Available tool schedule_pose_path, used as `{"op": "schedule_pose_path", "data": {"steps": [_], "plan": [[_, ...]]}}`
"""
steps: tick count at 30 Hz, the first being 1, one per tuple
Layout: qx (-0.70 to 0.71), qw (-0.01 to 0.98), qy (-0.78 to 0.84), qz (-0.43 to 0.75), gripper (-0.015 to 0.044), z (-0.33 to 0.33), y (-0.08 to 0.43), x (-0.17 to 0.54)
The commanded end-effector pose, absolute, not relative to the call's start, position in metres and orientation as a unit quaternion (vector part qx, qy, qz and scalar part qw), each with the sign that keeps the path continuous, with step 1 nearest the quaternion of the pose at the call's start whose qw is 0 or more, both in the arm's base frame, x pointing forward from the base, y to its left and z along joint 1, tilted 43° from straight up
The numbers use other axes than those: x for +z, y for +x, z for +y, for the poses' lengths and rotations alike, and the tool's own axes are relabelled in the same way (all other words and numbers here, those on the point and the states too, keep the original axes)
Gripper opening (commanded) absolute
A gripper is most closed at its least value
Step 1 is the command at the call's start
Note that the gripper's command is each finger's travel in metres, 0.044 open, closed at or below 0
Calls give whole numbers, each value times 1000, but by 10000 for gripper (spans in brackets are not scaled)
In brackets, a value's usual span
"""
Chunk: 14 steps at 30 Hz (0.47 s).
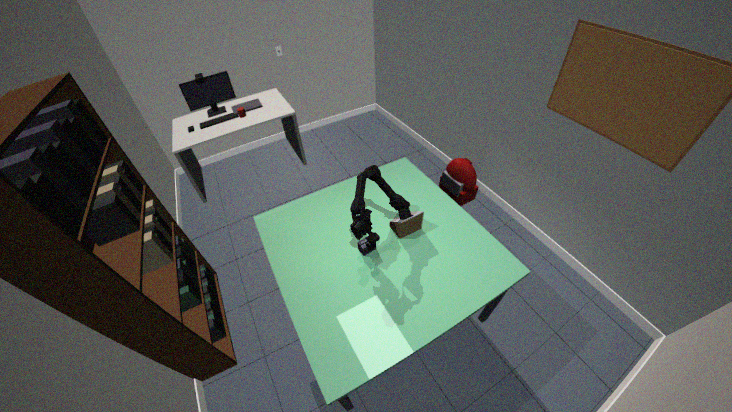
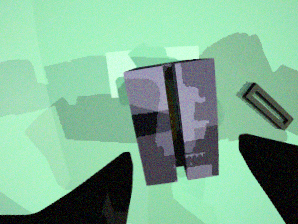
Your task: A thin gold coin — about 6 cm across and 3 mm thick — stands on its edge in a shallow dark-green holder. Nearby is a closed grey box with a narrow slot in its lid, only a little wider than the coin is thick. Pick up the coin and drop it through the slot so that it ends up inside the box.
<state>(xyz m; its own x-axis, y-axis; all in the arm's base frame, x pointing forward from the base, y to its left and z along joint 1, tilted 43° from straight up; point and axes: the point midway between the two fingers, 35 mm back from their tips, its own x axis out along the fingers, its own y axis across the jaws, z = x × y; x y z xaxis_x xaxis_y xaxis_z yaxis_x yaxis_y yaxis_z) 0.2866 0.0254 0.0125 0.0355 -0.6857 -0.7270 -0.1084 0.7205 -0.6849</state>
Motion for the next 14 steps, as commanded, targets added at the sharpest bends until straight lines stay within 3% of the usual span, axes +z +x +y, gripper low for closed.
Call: {"op": "schedule_pose_path", "data": {"steps": [1,14], "plan": [[-220,655,-298,658,423,35,287,22],[-222,653,-302,659,440,56,282,47]]}}
